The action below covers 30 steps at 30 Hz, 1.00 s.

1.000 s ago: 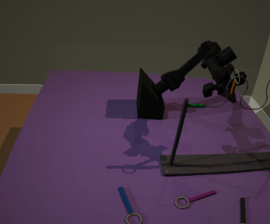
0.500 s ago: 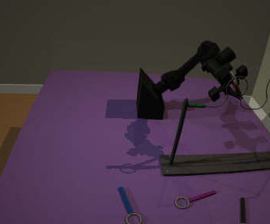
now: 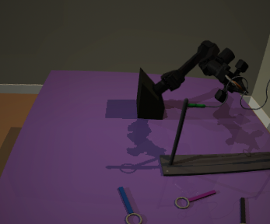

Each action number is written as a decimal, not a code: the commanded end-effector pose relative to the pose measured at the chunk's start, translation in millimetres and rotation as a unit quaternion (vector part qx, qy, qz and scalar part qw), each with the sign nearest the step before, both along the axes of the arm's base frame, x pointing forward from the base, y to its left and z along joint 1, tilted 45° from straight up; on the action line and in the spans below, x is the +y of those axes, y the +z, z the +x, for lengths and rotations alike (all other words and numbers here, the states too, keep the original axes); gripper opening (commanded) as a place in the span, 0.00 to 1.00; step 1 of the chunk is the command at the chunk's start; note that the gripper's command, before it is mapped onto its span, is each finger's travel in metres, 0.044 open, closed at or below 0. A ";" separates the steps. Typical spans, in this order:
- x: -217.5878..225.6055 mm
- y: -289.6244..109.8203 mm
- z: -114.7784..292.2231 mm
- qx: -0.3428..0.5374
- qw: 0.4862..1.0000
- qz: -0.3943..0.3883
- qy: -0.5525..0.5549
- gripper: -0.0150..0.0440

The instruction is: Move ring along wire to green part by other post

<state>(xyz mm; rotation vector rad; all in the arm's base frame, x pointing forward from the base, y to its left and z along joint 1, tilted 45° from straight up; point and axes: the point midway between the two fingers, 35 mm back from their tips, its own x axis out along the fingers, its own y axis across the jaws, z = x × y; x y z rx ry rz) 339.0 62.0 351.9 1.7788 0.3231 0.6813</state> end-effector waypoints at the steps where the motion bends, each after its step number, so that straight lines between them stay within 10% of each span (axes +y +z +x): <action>1: -2.6 3.0 1.5 0.009 0.999 0.047 -0.001 0.00; 30: -25.1 34.8 2.5 0.048 0.934 0.354 0.016 0.00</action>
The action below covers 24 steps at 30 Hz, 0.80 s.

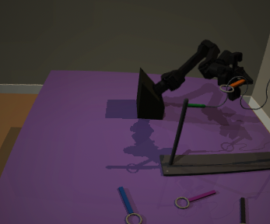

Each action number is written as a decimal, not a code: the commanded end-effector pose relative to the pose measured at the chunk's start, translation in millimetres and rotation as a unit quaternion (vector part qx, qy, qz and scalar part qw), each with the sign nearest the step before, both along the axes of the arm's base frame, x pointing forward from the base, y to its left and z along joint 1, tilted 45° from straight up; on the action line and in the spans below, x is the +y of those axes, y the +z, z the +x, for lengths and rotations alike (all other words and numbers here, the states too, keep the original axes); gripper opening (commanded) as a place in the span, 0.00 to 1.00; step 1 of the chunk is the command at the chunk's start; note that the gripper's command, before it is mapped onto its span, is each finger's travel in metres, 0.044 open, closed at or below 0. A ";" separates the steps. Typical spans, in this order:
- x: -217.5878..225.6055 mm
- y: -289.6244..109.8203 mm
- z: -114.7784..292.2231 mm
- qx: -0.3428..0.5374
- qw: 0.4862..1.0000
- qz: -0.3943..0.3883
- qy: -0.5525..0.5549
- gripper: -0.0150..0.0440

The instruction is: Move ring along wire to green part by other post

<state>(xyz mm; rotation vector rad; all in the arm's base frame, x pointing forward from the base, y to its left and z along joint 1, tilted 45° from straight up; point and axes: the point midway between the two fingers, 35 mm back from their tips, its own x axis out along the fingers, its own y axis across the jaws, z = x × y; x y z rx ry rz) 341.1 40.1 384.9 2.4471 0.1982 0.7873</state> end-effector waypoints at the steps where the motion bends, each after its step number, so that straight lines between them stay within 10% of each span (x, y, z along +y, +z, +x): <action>1: -3.8 2.4 0.4 0.004 0.999 0.040 -0.001 0.00; 24: 20.9 -8.7 -2.6 -0.001 1.000 0.019 -0.001 0.00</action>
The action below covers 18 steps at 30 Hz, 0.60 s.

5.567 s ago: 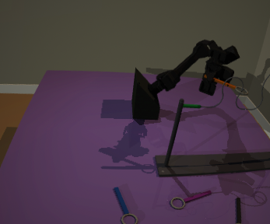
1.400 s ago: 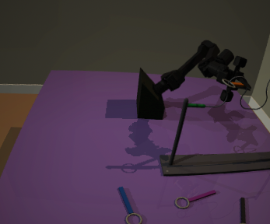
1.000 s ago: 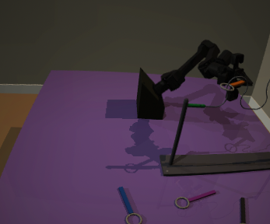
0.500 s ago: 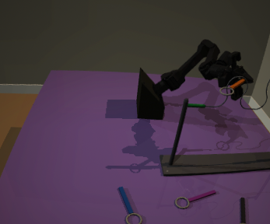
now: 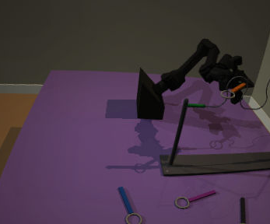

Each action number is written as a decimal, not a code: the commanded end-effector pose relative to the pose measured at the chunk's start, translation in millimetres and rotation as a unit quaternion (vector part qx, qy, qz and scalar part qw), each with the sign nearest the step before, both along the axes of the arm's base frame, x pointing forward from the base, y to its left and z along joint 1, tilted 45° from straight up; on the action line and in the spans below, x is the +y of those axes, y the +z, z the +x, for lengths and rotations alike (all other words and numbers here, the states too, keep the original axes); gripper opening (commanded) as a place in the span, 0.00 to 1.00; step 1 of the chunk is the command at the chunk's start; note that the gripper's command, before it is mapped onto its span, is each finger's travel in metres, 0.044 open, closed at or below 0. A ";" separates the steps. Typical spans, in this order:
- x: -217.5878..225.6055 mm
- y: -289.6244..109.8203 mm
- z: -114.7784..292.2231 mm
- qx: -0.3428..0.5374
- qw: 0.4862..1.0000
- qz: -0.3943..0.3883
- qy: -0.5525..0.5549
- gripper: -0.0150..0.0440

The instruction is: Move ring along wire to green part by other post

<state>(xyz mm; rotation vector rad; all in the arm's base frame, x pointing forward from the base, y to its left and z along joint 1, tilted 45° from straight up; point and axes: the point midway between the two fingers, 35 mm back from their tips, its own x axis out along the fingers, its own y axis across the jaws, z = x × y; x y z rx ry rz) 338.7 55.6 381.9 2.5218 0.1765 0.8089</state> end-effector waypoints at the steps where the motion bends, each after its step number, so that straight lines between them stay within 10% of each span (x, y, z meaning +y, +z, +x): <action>1: 6.9 -6.8 -0.3 -0.002 1.000 -0.026 -0.004 0.00; 18: 45.7 -48.0 -3.3 -0.027 0.977 -0.211 -0.013 0.00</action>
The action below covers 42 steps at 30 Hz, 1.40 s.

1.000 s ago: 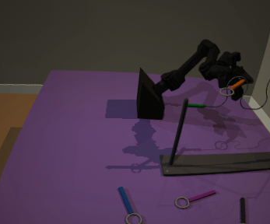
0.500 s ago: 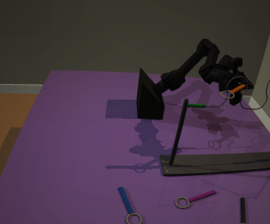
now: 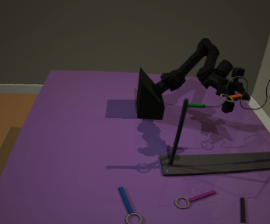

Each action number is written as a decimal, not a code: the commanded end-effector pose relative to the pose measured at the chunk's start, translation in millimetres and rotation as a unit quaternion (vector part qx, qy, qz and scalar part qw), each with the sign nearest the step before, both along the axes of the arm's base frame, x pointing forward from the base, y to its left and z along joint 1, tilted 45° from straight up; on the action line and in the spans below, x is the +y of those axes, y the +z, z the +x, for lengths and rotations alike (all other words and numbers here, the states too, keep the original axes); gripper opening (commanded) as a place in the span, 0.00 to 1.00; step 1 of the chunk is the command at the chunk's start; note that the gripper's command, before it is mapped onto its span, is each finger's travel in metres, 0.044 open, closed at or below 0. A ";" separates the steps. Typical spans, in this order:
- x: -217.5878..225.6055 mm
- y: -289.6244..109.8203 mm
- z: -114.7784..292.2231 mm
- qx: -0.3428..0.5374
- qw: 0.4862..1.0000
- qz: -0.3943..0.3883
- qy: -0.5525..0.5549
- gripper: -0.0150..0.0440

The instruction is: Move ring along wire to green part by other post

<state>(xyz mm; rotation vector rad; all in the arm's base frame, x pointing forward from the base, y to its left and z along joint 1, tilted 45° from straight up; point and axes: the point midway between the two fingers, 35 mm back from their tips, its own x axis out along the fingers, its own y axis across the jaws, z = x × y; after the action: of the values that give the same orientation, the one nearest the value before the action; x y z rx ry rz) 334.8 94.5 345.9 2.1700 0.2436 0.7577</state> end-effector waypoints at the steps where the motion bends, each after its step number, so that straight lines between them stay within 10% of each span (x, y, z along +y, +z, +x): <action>1: 8.7 -15.1 0.5 -0.003 0.999 -0.050 -0.001 0.00; 42: 27.8 -140.1 14.1 -0.048 0.884 -0.460 -0.066 0.00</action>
<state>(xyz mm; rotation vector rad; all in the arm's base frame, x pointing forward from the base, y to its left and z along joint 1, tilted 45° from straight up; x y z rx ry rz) 348.2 125.2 218.0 1.2815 0.3044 0.5245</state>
